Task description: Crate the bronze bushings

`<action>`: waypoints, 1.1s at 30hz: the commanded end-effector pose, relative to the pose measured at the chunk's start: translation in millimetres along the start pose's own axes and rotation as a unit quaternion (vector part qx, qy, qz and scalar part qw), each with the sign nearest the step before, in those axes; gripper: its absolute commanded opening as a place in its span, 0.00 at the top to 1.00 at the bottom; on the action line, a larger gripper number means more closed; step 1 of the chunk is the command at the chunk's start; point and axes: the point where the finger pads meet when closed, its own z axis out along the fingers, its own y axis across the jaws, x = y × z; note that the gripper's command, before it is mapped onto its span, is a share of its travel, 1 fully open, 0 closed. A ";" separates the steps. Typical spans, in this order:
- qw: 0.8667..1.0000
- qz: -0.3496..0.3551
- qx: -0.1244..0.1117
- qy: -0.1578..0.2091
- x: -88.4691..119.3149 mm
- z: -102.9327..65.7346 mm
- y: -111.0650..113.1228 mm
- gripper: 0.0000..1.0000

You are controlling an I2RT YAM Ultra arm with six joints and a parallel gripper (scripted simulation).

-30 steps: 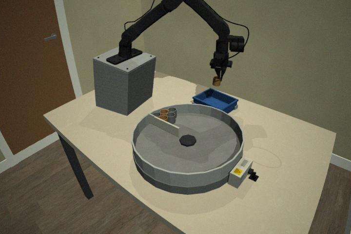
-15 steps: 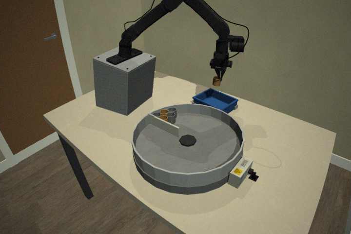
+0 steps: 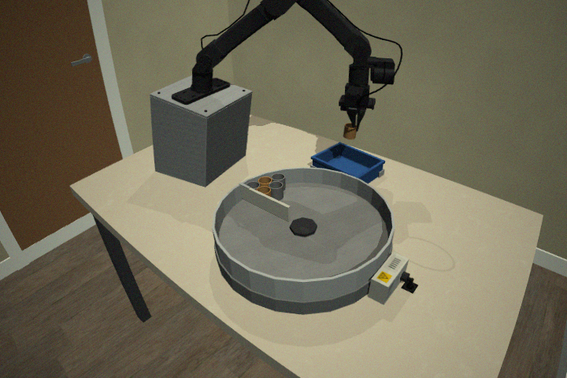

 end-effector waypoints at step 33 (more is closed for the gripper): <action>1.000 -0.001 -0.020 -0.003 5.7 -18.4 11.6 1.00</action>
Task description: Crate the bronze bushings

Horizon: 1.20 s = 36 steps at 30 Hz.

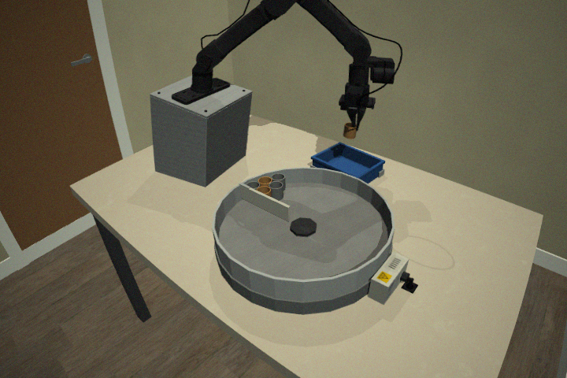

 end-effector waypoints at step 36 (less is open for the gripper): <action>1.000 0.002 -0.016 -0.005 -5.2 -18.3 8.9 1.00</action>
